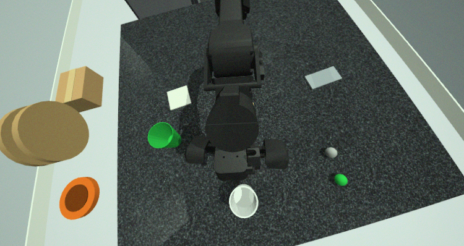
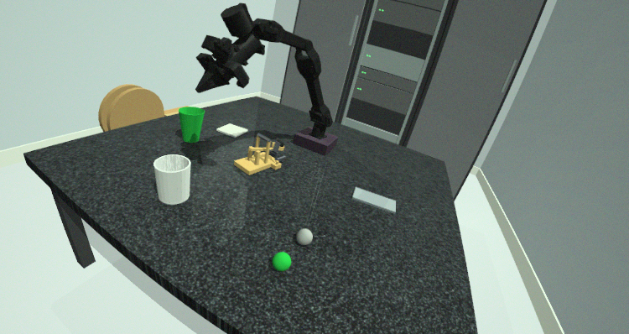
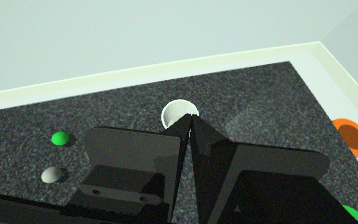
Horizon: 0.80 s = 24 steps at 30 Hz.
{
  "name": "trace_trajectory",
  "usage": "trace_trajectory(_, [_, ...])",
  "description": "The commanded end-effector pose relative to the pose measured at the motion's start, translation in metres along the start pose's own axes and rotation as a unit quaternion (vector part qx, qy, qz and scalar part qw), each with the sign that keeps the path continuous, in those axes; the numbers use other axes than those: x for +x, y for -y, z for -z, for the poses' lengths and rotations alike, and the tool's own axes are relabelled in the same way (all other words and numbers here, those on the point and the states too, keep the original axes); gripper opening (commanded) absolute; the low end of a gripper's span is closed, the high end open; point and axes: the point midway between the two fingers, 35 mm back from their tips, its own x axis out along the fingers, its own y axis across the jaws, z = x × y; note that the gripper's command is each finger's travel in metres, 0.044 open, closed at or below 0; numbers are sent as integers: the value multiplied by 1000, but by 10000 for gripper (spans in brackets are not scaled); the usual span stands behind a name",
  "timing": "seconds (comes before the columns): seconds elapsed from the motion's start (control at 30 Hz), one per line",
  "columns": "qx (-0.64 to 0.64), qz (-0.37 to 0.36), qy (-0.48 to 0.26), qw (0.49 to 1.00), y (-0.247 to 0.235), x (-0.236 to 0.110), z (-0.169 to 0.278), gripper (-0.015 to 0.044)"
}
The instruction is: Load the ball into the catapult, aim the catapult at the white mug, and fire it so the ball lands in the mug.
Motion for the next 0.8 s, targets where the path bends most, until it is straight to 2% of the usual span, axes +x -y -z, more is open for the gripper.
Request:
trace_trajectory(0.0, [1, 3, 1, 1000, 0, 0, -1, 0])
trace_trajectory(0.4, [-117, 16, -107, 987, -34, 3, 66, 0])
trace_trajectory(0.77, [-243, 21, -206, 948, -59, -8, 130, 0])
